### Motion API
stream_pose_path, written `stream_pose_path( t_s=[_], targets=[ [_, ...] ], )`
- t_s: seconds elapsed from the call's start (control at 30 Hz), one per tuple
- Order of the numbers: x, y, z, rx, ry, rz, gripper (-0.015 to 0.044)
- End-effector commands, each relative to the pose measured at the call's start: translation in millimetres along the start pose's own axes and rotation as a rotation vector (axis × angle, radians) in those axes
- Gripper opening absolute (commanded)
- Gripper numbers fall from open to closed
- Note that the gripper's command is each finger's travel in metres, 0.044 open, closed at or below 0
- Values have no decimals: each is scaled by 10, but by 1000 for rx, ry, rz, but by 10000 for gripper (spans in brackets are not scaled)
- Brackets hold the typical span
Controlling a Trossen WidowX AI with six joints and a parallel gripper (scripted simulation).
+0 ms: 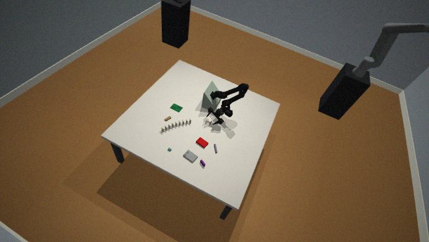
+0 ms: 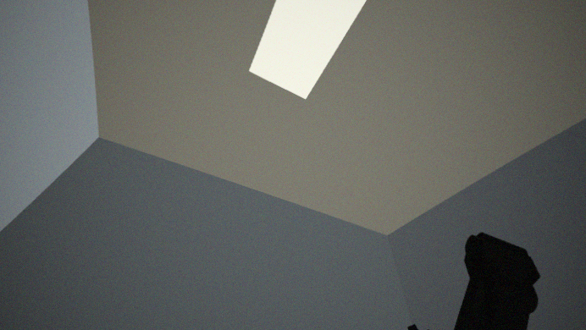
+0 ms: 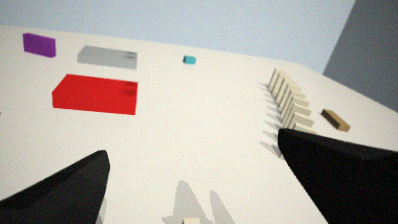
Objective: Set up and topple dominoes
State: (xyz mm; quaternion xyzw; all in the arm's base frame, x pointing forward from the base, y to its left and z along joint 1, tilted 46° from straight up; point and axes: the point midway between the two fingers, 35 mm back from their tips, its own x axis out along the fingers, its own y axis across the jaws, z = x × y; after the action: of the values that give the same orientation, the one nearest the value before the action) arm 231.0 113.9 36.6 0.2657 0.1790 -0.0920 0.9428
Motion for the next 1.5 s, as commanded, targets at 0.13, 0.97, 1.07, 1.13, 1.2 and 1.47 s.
stream_pose_path(
  t_s=[0.13,0.97,1.07,1.13,1.2,1.47],
  targets=[
    [426,194,62,-470,230,-17,440],
    [-47,-190,484,-1146,844,1209,440],
    [-57,-183,495,-1140,836,1221,440],
    [-57,-183,495,-1140,836,1221,440],
    [-57,-183,495,-1140,836,1221,440],
    [-57,-183,495,-1140,836,1221,440]
  ],
)
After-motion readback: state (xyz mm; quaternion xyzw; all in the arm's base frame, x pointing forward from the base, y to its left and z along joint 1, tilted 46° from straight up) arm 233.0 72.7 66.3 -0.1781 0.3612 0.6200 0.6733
